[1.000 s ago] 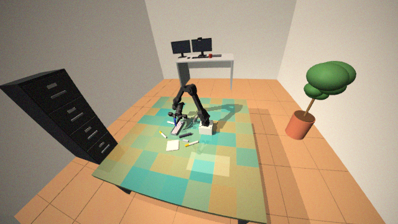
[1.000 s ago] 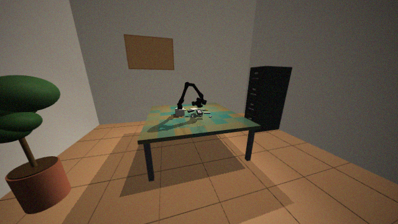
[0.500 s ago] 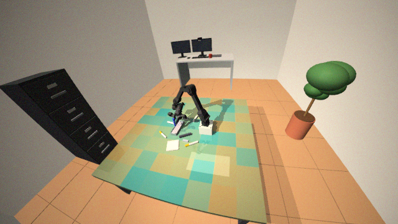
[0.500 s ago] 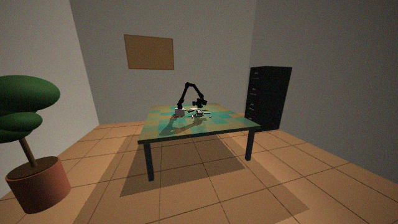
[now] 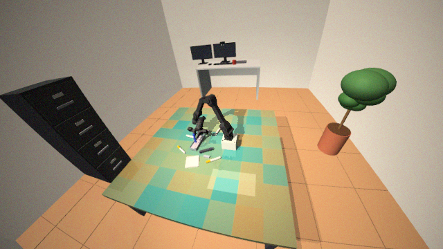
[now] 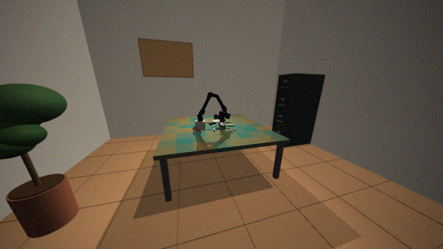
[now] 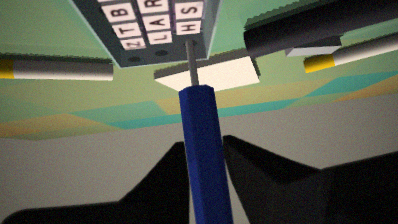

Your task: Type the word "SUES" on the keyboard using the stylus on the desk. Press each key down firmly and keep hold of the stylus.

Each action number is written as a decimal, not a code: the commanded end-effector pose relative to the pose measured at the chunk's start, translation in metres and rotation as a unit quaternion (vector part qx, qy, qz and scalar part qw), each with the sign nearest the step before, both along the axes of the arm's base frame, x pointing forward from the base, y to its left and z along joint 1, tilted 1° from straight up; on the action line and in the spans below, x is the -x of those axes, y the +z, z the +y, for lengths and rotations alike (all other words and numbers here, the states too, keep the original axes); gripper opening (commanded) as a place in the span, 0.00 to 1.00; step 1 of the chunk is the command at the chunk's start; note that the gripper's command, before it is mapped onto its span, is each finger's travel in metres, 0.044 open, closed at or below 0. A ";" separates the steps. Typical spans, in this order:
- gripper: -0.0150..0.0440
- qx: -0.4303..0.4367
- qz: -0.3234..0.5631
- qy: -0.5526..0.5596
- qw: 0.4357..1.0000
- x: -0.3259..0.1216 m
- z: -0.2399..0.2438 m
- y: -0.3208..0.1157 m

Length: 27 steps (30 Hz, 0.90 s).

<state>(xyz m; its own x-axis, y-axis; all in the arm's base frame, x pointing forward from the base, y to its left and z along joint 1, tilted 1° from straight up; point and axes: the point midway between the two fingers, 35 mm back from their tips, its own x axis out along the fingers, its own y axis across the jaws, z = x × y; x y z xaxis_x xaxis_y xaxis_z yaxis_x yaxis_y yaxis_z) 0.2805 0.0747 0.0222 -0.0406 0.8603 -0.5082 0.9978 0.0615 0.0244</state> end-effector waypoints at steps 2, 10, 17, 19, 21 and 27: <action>0.25 -0.003 0.006 -0.002 1.000 0.001 0.001 -0.002; 0.30 -0.003 0.006 -0.002 1.000 0.002 0.001 -0.002; 0.39 -0.003 0.006 -0.002 1.000 0.003 0.001 -0.003; 0.39 -0.003 0.006 -0.002 1.000 0.003 0.001 -0.004; 0.39 -0.003 0.006 -0.002 1.000 0.003 0.002 -0.004; 0.39 -0.003 0.006 -0.002 1.000 0.003 0.001 -0.008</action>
